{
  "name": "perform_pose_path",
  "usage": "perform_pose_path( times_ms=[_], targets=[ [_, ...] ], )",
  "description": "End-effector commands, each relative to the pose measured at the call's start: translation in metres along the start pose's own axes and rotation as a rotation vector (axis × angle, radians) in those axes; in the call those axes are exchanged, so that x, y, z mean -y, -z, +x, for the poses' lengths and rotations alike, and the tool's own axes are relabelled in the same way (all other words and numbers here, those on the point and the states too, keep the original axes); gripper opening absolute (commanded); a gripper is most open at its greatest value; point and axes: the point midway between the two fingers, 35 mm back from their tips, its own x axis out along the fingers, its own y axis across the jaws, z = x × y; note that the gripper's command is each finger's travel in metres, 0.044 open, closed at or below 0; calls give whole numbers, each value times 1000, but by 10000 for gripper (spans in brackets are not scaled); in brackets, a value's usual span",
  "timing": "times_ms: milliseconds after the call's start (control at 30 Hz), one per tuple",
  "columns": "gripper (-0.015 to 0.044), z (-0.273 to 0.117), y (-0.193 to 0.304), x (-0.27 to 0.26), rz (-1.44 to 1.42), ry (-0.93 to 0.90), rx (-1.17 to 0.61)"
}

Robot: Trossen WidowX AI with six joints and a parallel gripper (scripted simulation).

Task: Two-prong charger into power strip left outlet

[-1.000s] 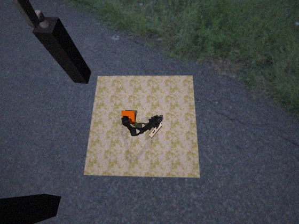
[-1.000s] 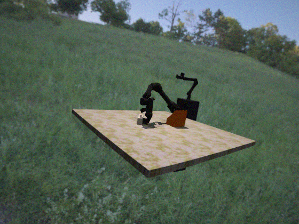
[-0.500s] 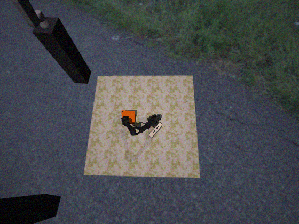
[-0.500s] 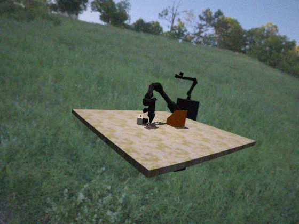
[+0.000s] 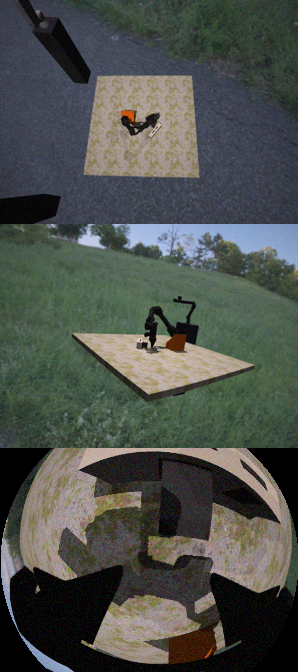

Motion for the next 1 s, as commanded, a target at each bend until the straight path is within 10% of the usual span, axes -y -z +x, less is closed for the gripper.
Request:
perform_pose_path(
  times_ms=[0,233,967],
  targets=[
    [440,-11,1,2,29,50,96],
    [440,-81,2,1,201,61,652],
    [440,-83,2,1,205,56,667]
  ],
)
